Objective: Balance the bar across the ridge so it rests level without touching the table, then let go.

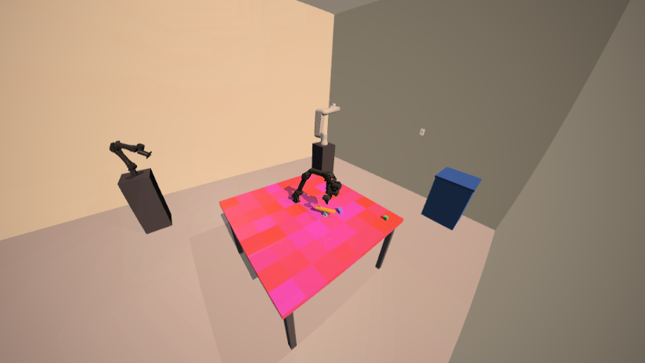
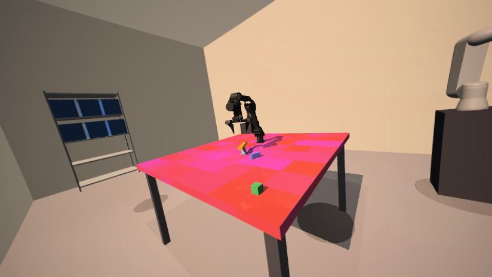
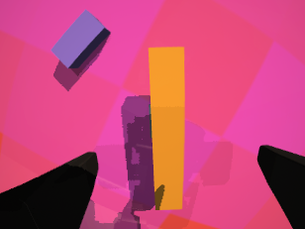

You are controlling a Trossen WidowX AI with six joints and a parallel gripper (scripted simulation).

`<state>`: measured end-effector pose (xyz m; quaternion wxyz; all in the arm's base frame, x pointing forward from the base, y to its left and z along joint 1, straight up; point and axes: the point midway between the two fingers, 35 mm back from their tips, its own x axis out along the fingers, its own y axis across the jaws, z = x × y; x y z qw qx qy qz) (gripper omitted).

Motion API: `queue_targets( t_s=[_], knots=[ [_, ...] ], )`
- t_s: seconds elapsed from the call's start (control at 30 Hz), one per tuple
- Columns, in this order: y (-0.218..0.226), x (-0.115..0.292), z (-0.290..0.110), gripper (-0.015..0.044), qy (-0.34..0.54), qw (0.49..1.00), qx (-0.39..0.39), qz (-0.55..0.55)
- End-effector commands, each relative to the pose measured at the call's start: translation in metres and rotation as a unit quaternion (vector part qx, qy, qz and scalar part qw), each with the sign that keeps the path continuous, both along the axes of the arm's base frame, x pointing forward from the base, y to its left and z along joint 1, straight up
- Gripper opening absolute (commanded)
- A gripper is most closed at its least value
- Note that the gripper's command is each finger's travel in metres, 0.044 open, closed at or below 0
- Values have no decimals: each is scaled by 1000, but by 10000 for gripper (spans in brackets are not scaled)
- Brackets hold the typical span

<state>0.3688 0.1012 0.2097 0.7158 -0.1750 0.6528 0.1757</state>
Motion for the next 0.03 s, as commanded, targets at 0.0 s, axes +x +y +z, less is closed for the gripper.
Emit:
queue_targets(
  t_s=[0.0],
  knots=[
    [0, 0, 0, 440, 1, 1000, 0, 0]
  ],
)
